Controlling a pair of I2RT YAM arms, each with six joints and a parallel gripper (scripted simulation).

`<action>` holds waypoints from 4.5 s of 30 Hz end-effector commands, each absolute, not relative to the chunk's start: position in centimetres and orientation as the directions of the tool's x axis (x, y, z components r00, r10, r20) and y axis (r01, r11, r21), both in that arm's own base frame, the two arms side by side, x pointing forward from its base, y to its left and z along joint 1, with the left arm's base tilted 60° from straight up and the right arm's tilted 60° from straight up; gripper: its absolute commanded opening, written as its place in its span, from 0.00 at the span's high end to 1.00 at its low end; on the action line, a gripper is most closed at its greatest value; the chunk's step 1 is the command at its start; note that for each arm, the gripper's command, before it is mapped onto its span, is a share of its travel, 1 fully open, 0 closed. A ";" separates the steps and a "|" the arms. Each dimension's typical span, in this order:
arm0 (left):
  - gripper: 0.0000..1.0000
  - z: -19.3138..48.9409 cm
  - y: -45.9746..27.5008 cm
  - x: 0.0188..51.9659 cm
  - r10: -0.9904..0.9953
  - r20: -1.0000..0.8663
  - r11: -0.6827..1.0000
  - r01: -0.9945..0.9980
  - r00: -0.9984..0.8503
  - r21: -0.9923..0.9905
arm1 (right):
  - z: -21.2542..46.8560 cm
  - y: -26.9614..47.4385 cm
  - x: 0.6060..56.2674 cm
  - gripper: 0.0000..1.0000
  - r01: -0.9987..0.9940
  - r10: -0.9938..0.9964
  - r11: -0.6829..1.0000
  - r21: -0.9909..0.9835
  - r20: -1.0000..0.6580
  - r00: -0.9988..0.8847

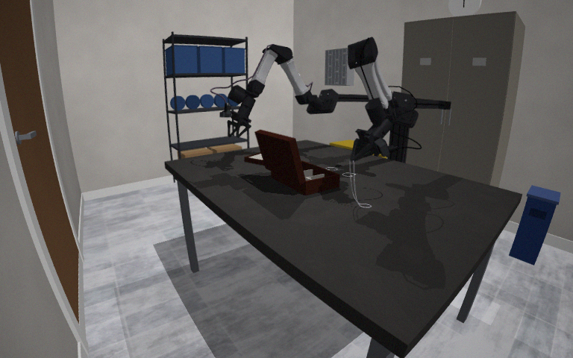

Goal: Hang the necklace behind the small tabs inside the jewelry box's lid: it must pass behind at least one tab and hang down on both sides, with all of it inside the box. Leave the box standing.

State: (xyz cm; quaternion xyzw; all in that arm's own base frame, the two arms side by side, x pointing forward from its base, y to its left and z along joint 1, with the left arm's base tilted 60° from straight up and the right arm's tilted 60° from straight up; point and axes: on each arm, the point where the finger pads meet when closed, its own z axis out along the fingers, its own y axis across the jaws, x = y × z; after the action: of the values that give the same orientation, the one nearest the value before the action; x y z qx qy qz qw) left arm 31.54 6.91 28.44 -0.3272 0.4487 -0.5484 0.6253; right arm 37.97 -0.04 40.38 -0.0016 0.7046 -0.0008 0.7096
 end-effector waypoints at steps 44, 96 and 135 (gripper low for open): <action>0.97 29.6 7.2 31.4 -0.977 -0.215 0.200 0.424 0.012 -0.883 | 43.7 0.1 36.0 0.00 -0.001 0.003 1.000 0.003 -0.996 0.084; 0.97 29.2 7.1 31.2 -0.978 -0.207 0.191 0.417 0.008 -0.889 | 43.8 0.1 35.9 0.00 -0.001 0.003 1.000 0.003 -0.996 0.088; 0.97 32.3 6.1 25.9 -0.980 -0.198 0.169 0.404 -0.030 -0.899 | 43.8 0.1 35.9 0.00 -0.001 0.003 1.000 0.003 -0.996 0.088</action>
State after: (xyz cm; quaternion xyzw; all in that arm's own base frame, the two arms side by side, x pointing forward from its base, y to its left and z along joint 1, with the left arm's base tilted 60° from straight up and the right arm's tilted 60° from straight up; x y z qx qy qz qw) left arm 26.35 6.35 31.39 -0.3190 0.4456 -0.5560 0.6249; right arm 37.97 -0.04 40.38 -0.0016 0.7046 -0.0008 0.7096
